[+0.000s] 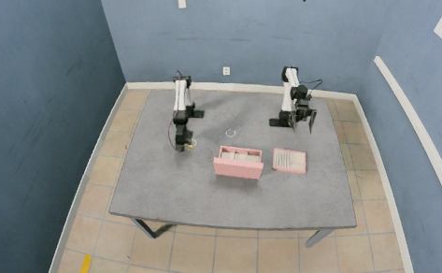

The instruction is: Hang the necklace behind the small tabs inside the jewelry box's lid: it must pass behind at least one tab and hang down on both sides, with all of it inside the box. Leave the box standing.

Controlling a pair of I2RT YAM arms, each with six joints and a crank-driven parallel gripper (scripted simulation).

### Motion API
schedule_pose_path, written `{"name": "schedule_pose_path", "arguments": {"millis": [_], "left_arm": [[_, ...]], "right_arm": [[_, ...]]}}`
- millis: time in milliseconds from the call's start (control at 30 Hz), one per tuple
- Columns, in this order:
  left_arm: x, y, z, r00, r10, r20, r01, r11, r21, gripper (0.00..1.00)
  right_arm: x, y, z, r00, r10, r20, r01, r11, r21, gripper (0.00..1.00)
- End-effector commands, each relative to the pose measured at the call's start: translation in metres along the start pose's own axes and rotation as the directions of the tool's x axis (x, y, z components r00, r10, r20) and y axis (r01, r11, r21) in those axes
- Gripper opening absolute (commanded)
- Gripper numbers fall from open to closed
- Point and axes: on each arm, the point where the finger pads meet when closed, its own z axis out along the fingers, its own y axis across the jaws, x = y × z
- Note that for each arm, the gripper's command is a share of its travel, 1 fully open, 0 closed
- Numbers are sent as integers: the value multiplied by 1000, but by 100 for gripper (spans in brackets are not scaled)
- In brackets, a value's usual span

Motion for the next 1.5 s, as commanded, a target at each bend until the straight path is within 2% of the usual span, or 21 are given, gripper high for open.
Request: {"name": "schedule_pose_path", "arguments": {"millis": [0, 67, 133, 233, 433, 633, 700, 1000, 1067, 1133, 1200, 1267, 1300, 1367, 1467], "left_arm": [[-9, 3, -4, 1000, 5, 23, -4, 1000, -10, 100], [-9, 3, -4, 1000, 5, 23, -4, 1000, -10, 100], [-9, 3, -4, 1000, 5, 23, -4, 1000, -10, 100], [-9, 3, -4, 1000, 5, 23, -4, 1000, -10, 100], [-9, 3, -4, 1000, 5, 23, -4, 1000, -10, 100], [-9, 3, -4, 1000, 5, 23, -4, 1000, -10, 100], [-9, 3, -4, 1000, 5, 23, -4, 1000, -10, 100], [-9, 3, -4, 1000, 5, 23, -4, 1000, -10, 100], [-9, 3, -4, 1000, 5, 23, -4, 1000, -10, 100], [-9, 3, -4, 1000, 5, 23, -4, 1000, -10, 100], [-9, 3, -4, 1000, 5, 23, -4, 1000, -10, 100], [-9, 3, -4, 1000, 5, 23, -4, 1000, -10, 100], [-9, 3, -4, 1000, 5, 23, -4, 1000, -10, 100], [-9, 3, -4, 1000, 5, 23, -4, 1000, -10, 100], [-9, 3, -4, 1000, 5, 23, -4, 1000, -10, 100]], "right_arm": [[-4, 2, -11, 959, 275, 70, -276, 961, -3, 59], [-3, 2, -11, 927, 368, 71, -369, 930, -7, 59], [-3, 2, -11, 927, 368, 71, -369, 930, -7, 59], [-2, 1, -10, 860, 506, 69, -506, 863, -16, 59], [-2, -2, -9, 668, 742, 61, -742, 670, -31, 59], [-4, -4, -8, 424, 904, 52, -904, 426, -44, 59], [-4, -4, -8, 424, 904, 52, -904, 426, -44, 59], [-10, -19, -6, -25, 999, 29, -998, -23, -58, 59], [-12, -20, -5, -96, 995, 24, -994, -94, -63, 59], [-11, -20, -5, -110, 994, 23, -992, -109, -63, 59], [-13, -18, -7, -77, 997, 22, -995, -75, -71, 59], [-13, -18, -7, -77, 997, 22, -995, -75, -71, 59], [-13, -19, -9, -46, 999, 25, -996, -44, -74, 59], [-6, -21, -3, -19, 999, 27, -998, -18, -55, 59], [-4, -22, 12, -26, 999, 19, -1000, -26, -8, 59]]}}
